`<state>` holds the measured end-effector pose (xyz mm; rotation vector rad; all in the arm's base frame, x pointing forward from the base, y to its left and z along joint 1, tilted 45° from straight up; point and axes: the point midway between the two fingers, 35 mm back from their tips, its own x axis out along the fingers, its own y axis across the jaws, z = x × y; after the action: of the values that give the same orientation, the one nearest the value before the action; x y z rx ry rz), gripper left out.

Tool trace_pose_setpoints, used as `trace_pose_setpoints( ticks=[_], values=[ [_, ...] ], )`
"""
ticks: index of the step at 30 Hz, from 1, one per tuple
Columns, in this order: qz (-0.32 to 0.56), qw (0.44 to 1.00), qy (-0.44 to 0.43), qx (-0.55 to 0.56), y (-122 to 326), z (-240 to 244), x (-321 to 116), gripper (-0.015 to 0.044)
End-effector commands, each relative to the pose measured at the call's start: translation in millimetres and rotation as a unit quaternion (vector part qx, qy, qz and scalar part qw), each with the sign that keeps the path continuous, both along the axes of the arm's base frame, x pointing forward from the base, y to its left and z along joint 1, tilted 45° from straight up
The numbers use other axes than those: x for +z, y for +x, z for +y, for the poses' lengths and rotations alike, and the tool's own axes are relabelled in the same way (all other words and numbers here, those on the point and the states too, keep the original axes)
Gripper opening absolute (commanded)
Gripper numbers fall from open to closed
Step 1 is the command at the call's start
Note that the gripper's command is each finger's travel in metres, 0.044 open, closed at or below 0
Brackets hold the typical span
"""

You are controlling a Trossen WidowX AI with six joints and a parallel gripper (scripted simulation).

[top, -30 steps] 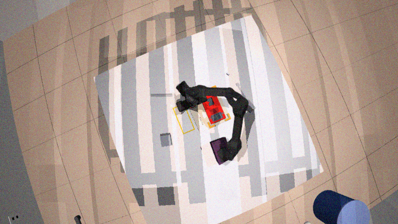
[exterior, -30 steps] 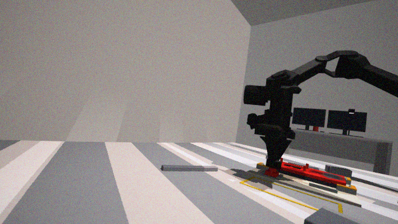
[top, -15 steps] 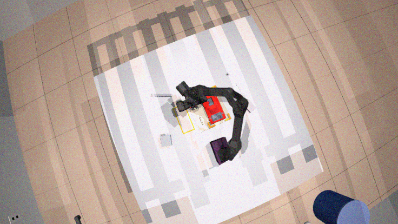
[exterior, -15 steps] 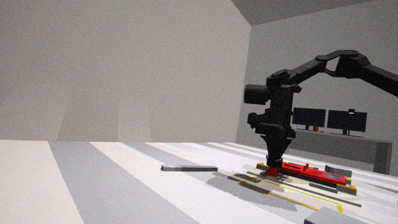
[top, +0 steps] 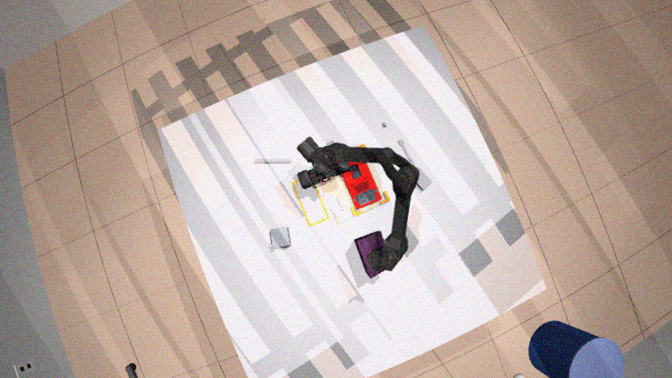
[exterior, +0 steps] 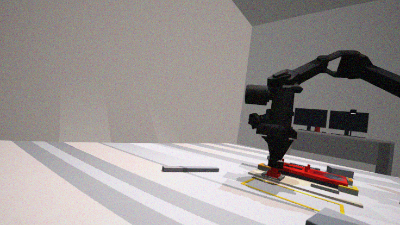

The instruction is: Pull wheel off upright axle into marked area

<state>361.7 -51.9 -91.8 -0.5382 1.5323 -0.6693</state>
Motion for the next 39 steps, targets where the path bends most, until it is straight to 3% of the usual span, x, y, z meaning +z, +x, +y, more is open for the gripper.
trace_pose_setpoints(
  ticks=[1,39],
  values=[
    [-0.002,1.0,0.001,0.004,1.8,6.1,4.6,0.0],
    [-0.001,1.0,0.0,0.006,2.7,15.0,13.5,0.0]
  ],
)
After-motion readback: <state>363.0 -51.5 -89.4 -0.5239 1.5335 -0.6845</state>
